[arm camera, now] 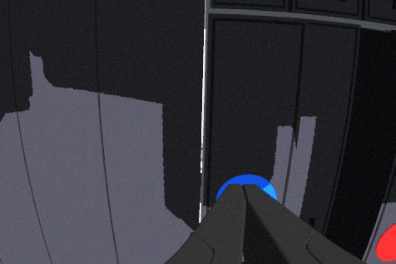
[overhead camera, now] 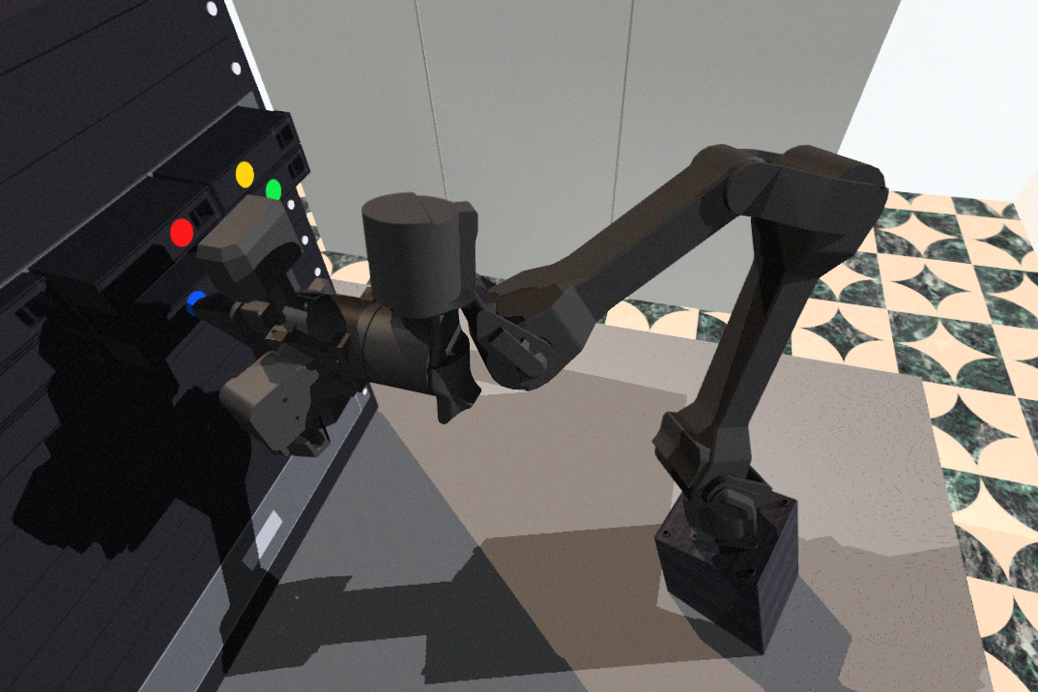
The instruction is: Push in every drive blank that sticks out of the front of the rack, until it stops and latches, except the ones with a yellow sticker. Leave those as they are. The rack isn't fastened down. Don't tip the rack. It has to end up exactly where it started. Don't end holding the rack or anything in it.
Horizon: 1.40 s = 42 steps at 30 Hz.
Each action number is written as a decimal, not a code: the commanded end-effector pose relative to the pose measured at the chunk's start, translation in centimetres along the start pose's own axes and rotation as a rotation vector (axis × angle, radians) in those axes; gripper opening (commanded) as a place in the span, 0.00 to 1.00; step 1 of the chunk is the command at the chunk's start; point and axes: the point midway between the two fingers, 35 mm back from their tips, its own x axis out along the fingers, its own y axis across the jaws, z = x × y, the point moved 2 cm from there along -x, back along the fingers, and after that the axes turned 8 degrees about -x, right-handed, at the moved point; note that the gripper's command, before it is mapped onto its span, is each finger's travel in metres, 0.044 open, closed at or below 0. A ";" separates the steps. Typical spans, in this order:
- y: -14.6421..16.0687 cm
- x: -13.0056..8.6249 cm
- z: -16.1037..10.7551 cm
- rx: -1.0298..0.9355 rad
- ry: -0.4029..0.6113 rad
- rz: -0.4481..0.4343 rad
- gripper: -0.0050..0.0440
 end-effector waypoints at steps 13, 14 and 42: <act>-1.1 0.4 -0.3 0.016 0.006 -0.022 0.10; -1.1 0.4 -0.3 0.016 0.006 -0.022 0.10; -1.3 1.4 -0.4 0.016 0.006 -0.022 0.10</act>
